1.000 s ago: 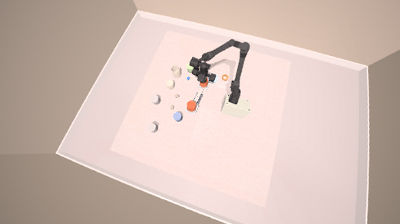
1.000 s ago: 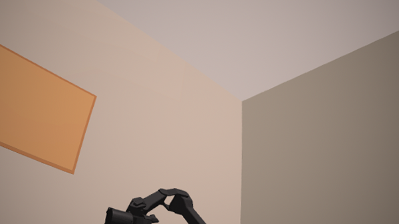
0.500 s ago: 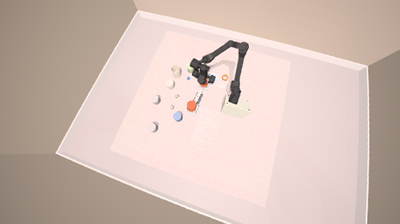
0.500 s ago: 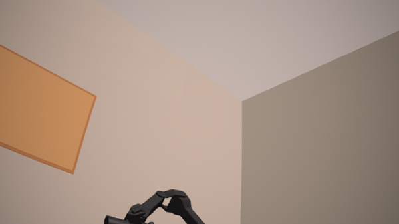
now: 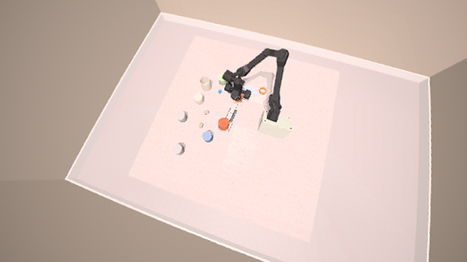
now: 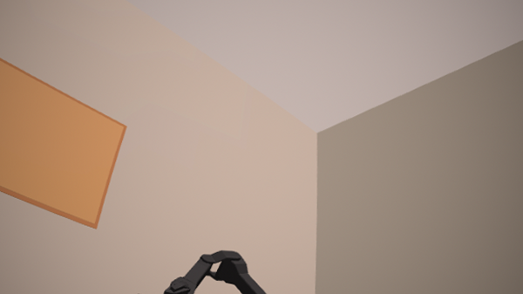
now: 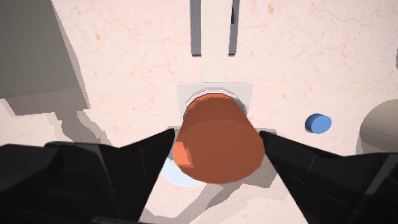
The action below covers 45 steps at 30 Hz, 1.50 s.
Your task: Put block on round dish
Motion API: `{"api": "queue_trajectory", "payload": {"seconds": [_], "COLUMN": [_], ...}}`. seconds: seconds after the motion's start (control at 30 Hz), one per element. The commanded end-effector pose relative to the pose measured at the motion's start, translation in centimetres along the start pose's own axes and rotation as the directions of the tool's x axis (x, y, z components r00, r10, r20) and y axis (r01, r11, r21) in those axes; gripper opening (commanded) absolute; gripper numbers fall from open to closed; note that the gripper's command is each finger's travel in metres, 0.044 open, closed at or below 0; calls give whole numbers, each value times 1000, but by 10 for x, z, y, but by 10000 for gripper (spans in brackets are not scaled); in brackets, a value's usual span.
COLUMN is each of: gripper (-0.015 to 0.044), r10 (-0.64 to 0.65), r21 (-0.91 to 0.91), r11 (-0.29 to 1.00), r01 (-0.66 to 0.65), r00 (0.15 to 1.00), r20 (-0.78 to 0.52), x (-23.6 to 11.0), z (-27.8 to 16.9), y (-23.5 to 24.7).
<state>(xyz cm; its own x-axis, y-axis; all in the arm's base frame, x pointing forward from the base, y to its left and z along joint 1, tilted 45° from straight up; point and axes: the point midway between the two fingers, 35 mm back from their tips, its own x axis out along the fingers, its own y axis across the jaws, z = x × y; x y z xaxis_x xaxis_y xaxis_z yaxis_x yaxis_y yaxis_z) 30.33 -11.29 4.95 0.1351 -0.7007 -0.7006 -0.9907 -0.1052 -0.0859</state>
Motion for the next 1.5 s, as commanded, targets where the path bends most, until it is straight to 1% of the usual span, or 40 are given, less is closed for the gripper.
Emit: {"api": "queue_trajectory", "payload": {"seconds": [0.0, 0.2, 0.3, 0.57, 0.93, 0.97, 1.47], "gripper": [440, 440, 361, 308, 19, 0, 0], "r10": [0, 0, 0, 0, 0, 0, 1], "r21": [-7, -8, -8, -8, -7, -7, -7], "r11": [1000, 1000, 1000, 1000, 1000, 1000, 1000], "r01": [0, 0, 0, 0, 0, 0, -1], "r00": [1000, 1000, 1000, 1000, 1000, 1000, 1000], "r20": [4, 3, 3, 3, 7, 7, 13], "x": [6, 13, 13, 13, 5, 4, -14], "z": [1, 1, 1, 1, 2, 2, 4], "y": [1, 2, 2, 2, 0, -1, -4]}}
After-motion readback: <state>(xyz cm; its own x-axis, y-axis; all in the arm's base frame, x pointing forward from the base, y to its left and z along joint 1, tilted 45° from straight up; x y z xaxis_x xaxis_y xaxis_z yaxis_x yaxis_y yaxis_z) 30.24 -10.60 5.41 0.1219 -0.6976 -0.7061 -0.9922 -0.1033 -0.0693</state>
